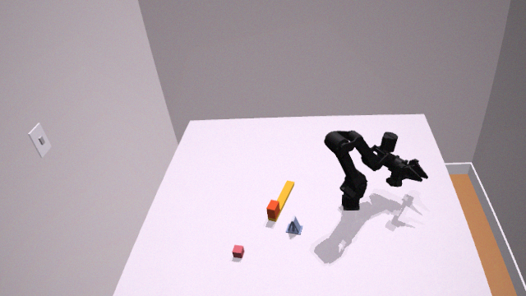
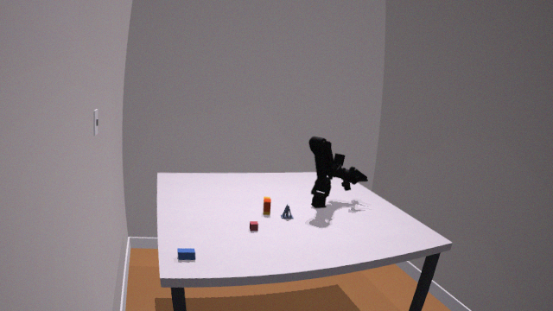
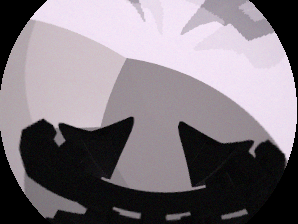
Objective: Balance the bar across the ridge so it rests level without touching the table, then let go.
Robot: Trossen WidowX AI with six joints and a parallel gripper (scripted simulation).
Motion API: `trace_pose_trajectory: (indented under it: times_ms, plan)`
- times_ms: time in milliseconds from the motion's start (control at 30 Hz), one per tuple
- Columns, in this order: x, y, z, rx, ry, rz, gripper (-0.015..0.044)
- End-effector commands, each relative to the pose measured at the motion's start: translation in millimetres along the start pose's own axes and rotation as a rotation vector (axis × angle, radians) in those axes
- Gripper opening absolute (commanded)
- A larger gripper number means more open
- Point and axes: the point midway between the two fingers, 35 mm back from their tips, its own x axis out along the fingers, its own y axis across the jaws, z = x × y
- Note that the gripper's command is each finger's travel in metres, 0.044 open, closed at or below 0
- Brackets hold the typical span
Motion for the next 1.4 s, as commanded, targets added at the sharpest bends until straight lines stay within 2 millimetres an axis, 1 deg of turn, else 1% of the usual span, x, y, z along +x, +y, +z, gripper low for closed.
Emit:
trace_pose_trajectory:
  times_ms: [0,133,233,600,1000,1367]
  plan:
    - [-8,-15,-8,-0.053,0.027,-0.077,0.0315]
    - [-15,-25,-13,-0.09,0.044,-0.125,0.0315]
    - [-23,-37,-18,-0.139,0.065,-0.183,0.0315]
    - [-62,-81,-35,-0.324,0.161,-0.404,0.0315]
    - [-119,-119,-47,-0.514,0.292,-0.635,0.0315]
    - [-181,-141,-51,-0.688,0.432,-0.834,0.0315]
